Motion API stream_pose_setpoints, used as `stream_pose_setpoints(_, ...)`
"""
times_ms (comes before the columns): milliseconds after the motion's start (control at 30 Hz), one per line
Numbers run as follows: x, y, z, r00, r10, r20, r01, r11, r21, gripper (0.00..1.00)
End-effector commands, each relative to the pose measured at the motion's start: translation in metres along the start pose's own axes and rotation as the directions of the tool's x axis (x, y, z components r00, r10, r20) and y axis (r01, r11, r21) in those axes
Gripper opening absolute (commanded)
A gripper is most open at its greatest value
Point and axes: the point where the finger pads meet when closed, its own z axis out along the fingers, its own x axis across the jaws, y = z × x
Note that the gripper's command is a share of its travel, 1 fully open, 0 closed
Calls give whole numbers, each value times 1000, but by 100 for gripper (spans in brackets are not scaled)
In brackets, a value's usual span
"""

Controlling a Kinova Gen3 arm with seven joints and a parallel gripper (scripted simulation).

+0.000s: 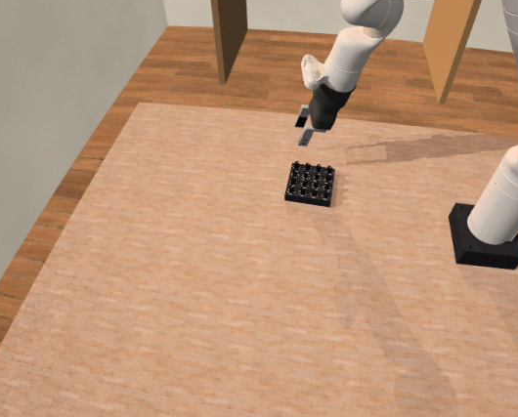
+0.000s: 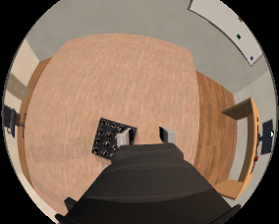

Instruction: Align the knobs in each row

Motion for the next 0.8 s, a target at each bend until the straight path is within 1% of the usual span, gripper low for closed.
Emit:
stream_pose_setpoints(0, -7, 4, 2, 1000, 23, 13, -23, 1000, -20, 100)
stream_pose_setpoints(233, -7, 4, 2, 1000, 23, 13, -23, 1000, -20, 100)
stream_pose_setpoints(267, -13, 9, 4, 999, 47, 24, -46, 998, -40, 100)
stream_pose_setpoints(500, -13, 9, 4, 999, 47, 24, -46, 998, -40, 100)
stream_pose_setpoints(533, -19, 14, 5, 997, 70, 34, -68, 996, -59, 100)
stream_pose_setpoints(767, -19, 14, 5, 997, 70, 34, -68, 996, -59, 100)
